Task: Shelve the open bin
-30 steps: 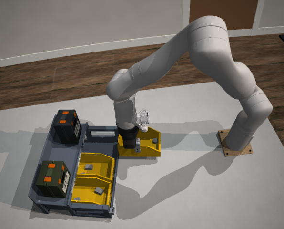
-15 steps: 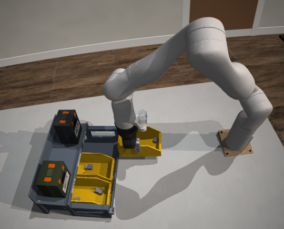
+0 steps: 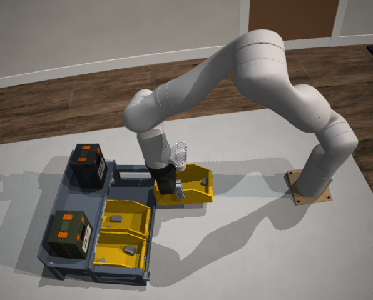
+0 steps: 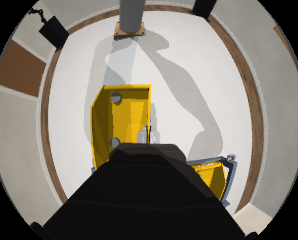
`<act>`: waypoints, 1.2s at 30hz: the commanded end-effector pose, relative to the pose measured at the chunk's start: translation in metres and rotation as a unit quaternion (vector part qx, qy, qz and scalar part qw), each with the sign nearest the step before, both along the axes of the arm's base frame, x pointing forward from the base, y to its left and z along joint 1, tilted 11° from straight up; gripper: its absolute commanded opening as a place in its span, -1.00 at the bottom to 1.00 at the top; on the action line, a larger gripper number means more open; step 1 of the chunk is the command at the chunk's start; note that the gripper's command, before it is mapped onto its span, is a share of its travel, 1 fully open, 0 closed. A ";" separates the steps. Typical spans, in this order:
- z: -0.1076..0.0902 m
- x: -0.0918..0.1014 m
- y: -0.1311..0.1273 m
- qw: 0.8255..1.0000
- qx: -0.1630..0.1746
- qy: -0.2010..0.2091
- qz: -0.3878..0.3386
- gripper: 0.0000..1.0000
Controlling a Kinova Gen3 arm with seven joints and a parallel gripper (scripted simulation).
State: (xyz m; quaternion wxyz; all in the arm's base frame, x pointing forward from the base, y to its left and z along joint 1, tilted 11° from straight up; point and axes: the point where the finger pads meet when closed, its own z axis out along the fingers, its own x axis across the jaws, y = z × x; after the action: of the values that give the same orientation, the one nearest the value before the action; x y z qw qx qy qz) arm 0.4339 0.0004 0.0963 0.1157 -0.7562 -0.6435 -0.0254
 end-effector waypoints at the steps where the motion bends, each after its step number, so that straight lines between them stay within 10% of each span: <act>1: -0.002 0.004 -0.003 1.000 0.000 0.009 0.001 -1.00; 36: 0.007 0.010 -0.005 0.996 0.014 0.091 0.017 -1.00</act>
State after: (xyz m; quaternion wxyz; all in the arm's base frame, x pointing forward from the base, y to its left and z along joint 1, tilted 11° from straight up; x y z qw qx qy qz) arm 0.4429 -0.0040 0.1029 0.1850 -0.7424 -0.6429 0.0359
